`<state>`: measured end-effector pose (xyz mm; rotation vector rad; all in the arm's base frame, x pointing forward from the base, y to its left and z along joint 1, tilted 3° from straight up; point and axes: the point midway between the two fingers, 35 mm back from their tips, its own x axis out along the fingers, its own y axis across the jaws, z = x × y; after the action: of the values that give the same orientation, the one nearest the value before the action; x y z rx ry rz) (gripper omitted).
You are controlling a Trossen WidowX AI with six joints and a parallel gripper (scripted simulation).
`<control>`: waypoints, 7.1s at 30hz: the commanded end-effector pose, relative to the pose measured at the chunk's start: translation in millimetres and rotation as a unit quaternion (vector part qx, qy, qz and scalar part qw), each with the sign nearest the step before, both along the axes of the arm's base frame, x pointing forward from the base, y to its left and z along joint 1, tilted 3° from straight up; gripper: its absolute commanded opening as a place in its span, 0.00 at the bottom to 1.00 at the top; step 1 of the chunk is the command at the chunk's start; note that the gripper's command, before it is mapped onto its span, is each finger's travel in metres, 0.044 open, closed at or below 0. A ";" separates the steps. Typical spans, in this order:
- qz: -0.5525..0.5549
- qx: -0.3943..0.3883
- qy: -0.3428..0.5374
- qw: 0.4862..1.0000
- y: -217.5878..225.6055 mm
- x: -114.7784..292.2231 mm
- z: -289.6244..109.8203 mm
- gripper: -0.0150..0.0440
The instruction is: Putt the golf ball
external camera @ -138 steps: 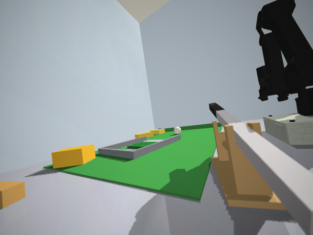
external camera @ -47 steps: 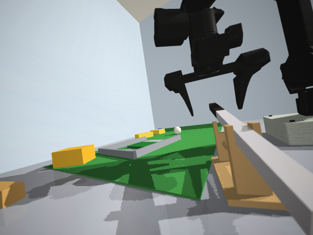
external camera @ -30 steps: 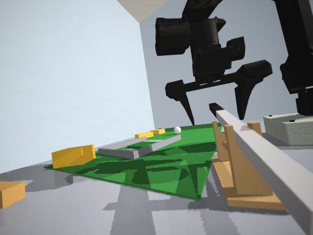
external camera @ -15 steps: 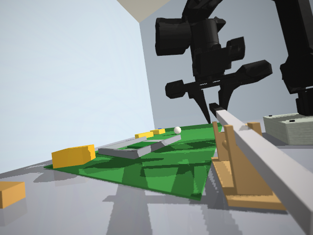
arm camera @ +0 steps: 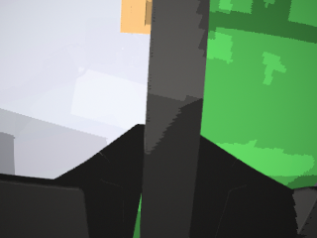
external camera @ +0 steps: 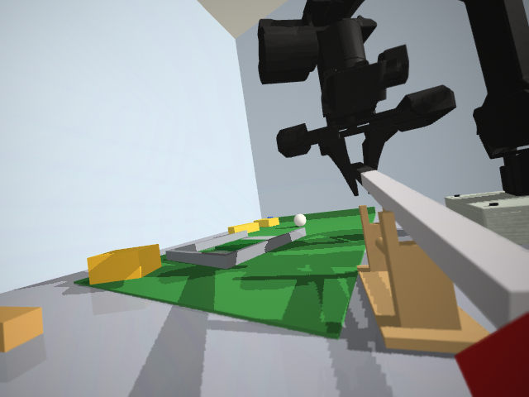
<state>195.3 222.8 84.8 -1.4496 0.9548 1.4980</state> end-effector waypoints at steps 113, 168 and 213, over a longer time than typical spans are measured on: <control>-0.833 -0.006 0.028 0.553 -397.7 64.9 7.8 0.25; -0.834 -0.005 0.029 0.551 -369.0 72.7 -25.9 0.25; -0.833 -0.005 0.035 0.553 -289.5 66.3 25.7 0.25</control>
<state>260.8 -66.6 110.6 0.0372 1.5732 0.0105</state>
